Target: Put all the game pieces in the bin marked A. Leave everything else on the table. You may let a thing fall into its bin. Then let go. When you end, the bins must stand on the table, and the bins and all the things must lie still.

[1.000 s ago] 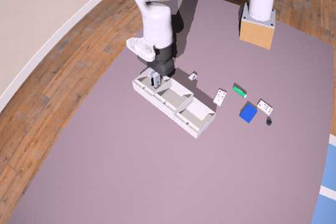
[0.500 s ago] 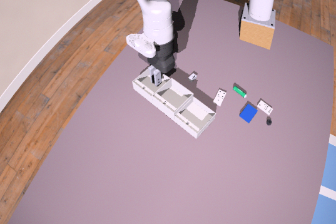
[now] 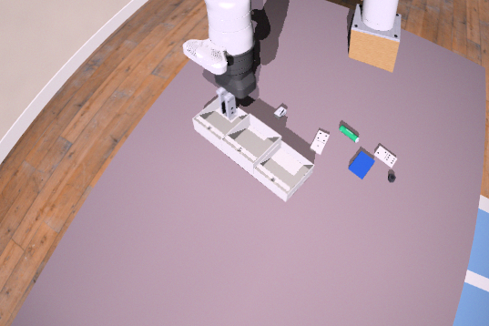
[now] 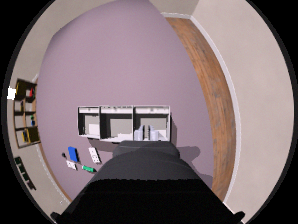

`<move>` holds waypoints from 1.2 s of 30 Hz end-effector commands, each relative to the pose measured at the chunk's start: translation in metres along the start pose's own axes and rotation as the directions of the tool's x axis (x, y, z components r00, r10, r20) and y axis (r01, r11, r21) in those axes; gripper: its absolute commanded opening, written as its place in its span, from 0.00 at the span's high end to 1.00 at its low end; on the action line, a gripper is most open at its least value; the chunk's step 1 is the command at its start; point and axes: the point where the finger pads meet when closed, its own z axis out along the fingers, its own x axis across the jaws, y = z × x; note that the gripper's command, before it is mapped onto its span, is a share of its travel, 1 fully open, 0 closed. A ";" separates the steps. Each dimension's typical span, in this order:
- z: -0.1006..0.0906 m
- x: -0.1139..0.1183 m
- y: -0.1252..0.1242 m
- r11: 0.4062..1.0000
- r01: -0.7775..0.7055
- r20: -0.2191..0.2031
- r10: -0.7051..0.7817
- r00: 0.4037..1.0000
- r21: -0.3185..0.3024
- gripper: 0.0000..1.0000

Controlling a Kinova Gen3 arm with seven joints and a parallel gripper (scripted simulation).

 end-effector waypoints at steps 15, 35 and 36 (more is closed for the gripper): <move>-0.022 -0.021 -0.004 1.000 -0.005 -0.007 0.005 1.000 0.015 0.69; -0.021 -0.079 -0.003 1.000 -0.005 -0.006 0.005 1.000 0.015 0.69; -0.021 -0.079 -0.003 1.000 -0.005 -0.006 0.005 1.000 0.015 0.69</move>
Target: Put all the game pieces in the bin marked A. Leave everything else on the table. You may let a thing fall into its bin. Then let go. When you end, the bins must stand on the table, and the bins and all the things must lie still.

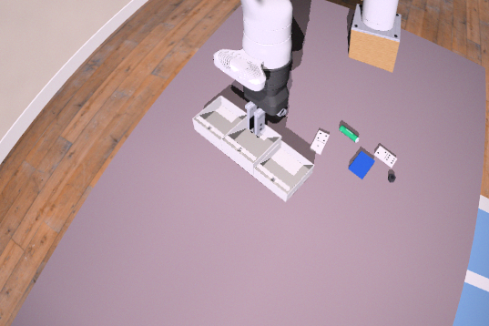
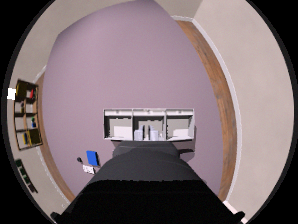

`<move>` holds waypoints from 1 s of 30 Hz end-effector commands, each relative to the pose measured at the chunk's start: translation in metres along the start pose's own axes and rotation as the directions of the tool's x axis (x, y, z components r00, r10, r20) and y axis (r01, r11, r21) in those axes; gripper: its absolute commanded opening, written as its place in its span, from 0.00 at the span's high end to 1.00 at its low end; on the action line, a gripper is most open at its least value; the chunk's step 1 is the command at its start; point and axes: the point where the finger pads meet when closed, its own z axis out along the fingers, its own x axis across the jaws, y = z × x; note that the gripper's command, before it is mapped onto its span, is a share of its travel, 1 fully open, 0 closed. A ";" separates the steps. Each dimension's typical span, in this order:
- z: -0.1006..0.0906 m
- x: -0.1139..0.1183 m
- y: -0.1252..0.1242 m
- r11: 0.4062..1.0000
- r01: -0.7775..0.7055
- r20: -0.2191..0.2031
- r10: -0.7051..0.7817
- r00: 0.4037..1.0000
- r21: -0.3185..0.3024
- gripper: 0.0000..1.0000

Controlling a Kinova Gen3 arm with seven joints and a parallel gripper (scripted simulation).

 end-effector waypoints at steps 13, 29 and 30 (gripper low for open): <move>0.029 -0.001 0.000 1.000 0.003 0.000 -0.003 1.000 0.001 0.69; 0.059 -0.001 0.000 1.000 0.003 0.000 -0.003 1.000 0.001 0.69; 0.059 -0.001 0.000 1.000 0.003 0.000 -0.003 1.000 0.001 0.69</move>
